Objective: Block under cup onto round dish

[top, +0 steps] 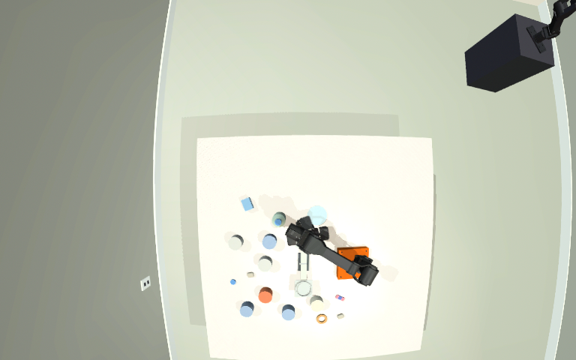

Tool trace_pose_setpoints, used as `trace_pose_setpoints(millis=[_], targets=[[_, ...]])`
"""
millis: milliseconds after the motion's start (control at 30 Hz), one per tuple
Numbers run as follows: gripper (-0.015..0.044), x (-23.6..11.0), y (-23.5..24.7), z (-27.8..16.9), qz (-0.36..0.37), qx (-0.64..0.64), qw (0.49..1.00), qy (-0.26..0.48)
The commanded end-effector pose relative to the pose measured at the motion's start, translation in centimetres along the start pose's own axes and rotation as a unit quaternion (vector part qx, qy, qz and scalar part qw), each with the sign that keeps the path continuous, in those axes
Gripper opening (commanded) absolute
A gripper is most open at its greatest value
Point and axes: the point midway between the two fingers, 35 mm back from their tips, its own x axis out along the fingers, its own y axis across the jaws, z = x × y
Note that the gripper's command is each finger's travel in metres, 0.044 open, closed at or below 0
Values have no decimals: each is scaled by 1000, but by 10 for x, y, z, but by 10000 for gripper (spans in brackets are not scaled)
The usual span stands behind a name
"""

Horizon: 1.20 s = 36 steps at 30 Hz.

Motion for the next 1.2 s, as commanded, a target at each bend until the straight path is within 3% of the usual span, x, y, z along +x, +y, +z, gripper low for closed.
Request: trace_pose_setpoints(millis=[0, 600, 1167], targets=[[0, 4, -11, 12, -2, 0, 1000, -3], [0, 25, -70, 62, -16, 4, 1000, -2], [0, 68, -73, 62, -16, 4, 1000, -2]])
